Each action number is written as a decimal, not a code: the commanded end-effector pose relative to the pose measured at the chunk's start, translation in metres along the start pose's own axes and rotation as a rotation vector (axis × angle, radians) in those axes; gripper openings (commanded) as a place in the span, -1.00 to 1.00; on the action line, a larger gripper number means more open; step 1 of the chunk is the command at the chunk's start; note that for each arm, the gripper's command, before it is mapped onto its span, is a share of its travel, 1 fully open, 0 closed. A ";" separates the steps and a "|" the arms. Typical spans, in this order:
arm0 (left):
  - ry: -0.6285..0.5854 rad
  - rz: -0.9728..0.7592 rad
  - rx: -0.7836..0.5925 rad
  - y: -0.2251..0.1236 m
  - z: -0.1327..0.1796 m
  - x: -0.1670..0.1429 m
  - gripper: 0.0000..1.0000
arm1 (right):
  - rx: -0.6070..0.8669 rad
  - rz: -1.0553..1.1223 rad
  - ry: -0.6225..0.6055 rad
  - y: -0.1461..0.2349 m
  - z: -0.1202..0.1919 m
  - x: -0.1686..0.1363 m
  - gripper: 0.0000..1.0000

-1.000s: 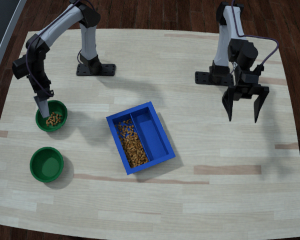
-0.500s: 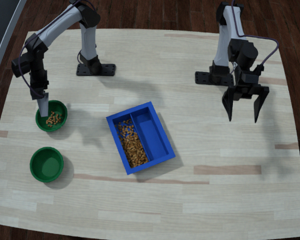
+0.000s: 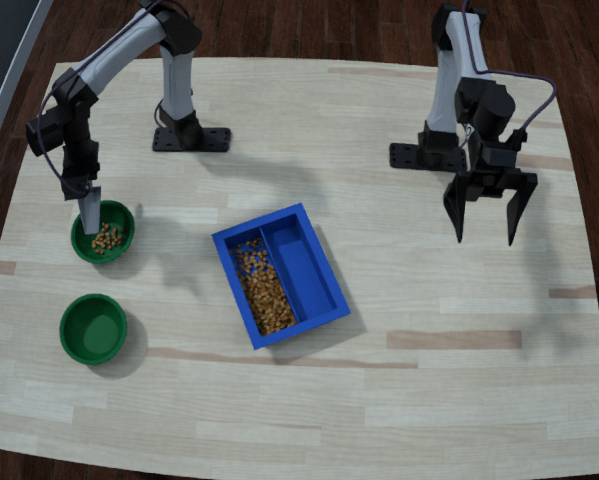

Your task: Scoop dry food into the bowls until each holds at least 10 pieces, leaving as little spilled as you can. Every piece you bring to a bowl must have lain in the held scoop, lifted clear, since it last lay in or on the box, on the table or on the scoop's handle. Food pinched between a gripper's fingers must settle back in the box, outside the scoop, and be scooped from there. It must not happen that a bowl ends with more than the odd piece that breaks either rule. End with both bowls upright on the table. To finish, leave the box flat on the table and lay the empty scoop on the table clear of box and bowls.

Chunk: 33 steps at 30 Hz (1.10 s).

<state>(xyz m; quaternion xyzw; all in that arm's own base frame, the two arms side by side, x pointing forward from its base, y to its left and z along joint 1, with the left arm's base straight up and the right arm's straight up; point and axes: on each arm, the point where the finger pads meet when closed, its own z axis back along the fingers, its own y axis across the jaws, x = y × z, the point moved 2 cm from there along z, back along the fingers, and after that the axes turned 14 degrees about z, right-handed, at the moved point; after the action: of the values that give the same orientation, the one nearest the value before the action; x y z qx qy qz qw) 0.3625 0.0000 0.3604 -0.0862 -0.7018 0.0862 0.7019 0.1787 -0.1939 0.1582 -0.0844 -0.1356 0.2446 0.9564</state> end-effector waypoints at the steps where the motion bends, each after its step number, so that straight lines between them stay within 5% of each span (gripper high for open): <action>1: -0.038 0.001 -0.009 -0.004 0.002 0.014 1.00 | -0.047 -0.123 -0.059 0.007 0.004 0.004 -1.00; 16: -0.038 0.001 -0.009 -0.004 0.002 0.014 1.00 | -0.077 -0.541 -0.181 0.047 -0.011 0.006 -1.00; 33: -0.038 0.001 -0.009 -0.004 0.002 0.014 1.00 | -0.067 -0.541 -0.233 0.046 -0.015 0.003 -1.00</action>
<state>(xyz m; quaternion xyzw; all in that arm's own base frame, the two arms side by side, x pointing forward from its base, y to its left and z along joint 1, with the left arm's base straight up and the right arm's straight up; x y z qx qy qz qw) 0.3625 0.0000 0.3604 -0.0862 -0.7018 0.0861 0.7019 0.1629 -0.1511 0.1318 -0.0474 -0.2371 -0.0159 0.9702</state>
